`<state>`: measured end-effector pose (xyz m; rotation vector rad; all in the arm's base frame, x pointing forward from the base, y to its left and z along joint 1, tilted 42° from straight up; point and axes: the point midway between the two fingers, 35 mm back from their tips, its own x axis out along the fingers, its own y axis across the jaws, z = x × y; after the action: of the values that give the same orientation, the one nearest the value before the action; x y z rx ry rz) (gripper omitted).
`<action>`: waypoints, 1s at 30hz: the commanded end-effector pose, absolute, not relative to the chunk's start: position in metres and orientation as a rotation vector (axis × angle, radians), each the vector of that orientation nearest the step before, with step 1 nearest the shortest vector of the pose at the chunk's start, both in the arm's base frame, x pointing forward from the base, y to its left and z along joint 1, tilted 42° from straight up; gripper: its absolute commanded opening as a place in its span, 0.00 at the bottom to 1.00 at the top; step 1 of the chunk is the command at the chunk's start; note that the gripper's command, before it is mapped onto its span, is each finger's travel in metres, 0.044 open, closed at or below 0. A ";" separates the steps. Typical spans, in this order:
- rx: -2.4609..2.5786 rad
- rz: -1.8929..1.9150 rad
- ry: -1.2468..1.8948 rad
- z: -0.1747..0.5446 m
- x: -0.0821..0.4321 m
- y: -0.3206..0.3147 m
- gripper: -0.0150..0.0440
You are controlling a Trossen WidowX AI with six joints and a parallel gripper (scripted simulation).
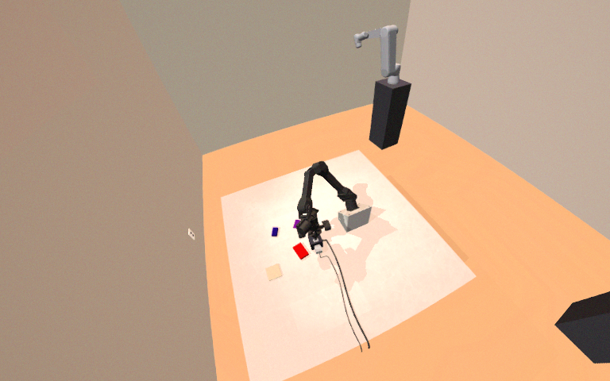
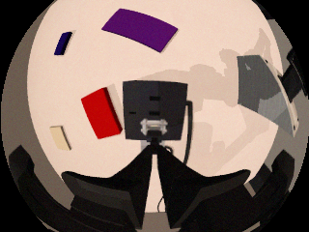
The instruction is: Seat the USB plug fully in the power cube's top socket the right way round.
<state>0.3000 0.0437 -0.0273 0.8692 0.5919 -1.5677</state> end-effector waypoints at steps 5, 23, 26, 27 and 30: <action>0.867 -1.565 0.597 -0.029 0.300 0.043 0.25; 0.867 -1.565 0.597 -0.030 0.300 0.042 0.25; 0.867 -1.565 0.597 -0.030 0.300 0.042 0.25; 0.867 -1.565 0.597 -0.031 0.300 0.042 0.25; 0.867 -1.565 0.597 -0.031 0.300 0.041 0.25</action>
<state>0.2997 0.0415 -0.0301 0.8702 0.5937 -1.5684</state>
